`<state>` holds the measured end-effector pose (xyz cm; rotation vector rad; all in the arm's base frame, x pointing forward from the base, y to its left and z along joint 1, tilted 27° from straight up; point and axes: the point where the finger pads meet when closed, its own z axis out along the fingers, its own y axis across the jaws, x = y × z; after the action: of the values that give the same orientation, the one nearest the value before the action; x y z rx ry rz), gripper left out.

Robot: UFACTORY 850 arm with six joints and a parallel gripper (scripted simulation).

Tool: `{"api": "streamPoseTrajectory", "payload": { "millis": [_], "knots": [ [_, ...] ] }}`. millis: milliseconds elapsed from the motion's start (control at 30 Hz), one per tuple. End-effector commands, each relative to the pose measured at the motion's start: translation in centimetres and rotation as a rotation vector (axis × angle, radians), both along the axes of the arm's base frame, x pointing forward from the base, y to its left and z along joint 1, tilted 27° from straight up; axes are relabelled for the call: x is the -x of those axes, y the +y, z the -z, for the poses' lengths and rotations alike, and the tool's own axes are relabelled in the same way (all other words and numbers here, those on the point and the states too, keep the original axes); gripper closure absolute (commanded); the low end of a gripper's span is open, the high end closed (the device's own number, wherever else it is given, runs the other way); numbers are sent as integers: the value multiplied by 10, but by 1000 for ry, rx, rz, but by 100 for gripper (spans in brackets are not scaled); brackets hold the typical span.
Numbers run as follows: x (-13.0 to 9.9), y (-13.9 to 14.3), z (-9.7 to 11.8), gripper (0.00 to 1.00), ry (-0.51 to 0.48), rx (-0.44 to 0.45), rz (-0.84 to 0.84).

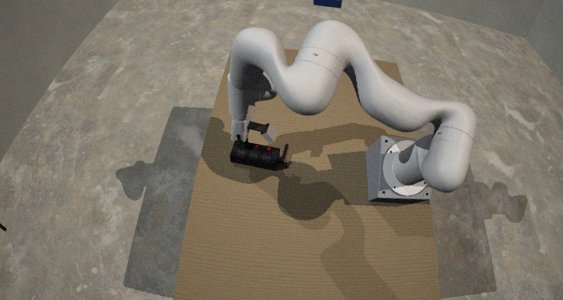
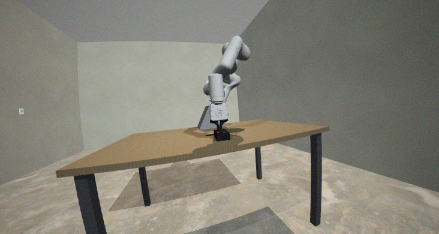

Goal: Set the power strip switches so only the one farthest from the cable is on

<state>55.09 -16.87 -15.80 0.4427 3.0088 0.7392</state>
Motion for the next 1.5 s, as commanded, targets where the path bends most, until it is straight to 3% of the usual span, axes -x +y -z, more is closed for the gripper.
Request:
{"api": "streamPoseTrajectory", "payload": {
  "millis": [0,233,767,1467],
  "knots": [
    [0,0,0,100,0,1,0],
    [0,-2,-3,100,0,1,0],
    [3,-17,-33,100,0,1,0],
    [3,-18,-34,100,0,1,0]
  ]
}}
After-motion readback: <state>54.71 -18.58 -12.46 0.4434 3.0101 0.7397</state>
